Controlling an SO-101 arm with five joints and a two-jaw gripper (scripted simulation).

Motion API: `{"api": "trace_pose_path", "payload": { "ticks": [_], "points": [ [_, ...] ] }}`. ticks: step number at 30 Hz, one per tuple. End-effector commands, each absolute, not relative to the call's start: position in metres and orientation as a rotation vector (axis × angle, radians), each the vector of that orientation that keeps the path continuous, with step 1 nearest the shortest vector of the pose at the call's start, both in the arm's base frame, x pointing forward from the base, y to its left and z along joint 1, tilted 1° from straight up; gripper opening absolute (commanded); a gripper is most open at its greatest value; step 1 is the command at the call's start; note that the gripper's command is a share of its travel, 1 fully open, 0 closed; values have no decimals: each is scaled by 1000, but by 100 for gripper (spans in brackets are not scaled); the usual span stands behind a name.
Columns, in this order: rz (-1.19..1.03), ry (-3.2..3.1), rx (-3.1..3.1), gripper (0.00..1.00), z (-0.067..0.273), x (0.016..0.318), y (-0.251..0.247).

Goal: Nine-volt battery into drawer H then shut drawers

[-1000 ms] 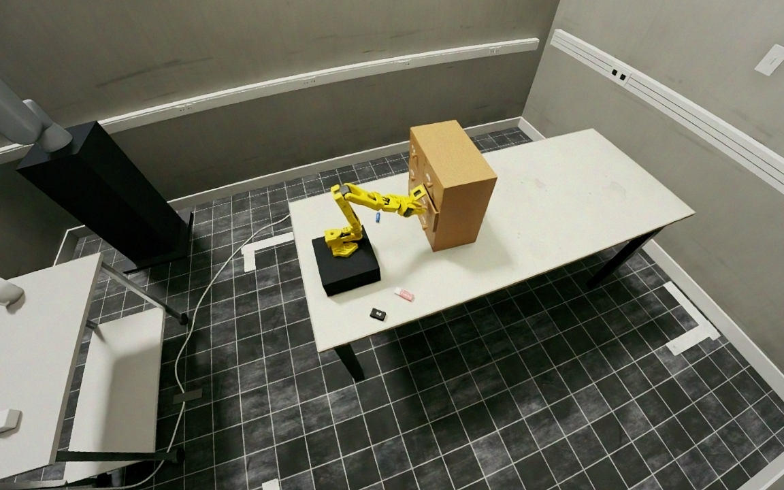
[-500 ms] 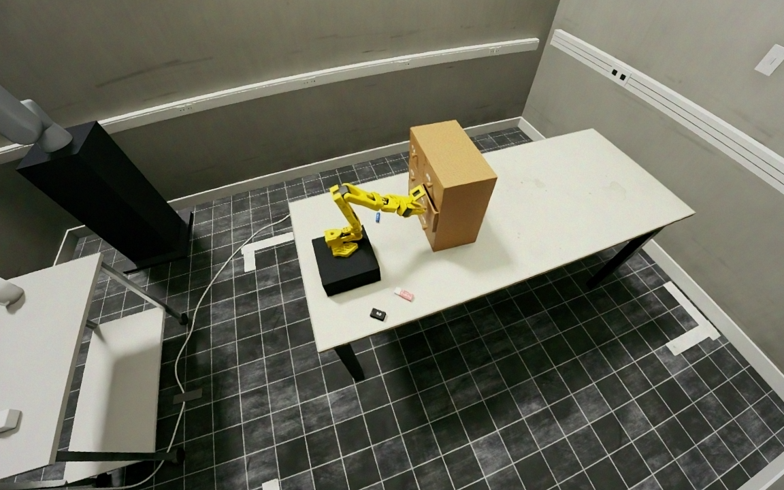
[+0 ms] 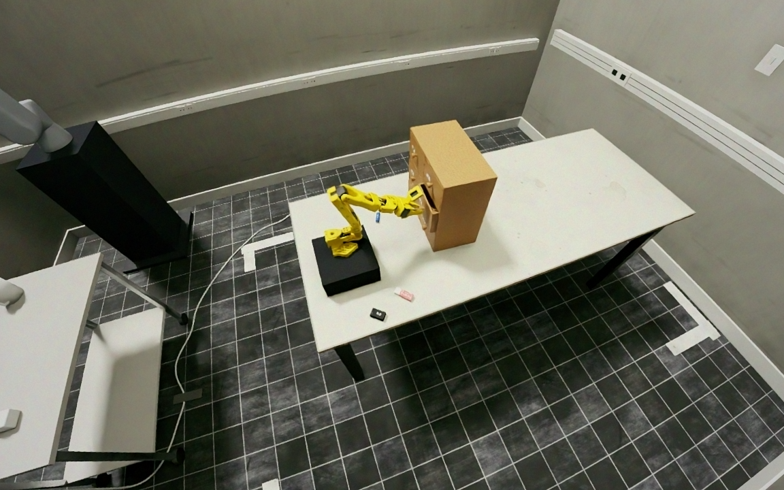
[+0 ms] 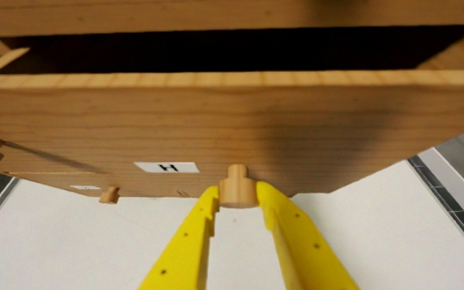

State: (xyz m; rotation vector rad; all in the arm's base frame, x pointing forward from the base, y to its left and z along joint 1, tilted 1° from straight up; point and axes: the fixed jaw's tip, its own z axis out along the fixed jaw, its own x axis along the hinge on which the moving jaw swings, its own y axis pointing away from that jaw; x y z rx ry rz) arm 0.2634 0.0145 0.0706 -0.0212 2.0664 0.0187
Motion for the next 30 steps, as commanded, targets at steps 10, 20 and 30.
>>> {"api": "trace_pose_path", "payload": {
  "ticks": [10, 20, 30],
  "points": [
    [17, 2063, -35, 0, 72, 261, 16],
    [18, 2063, -36, 0, 72, 257, 16],
    [19, 2063, -37, 0, 72, 252, 16]
  ]
}}
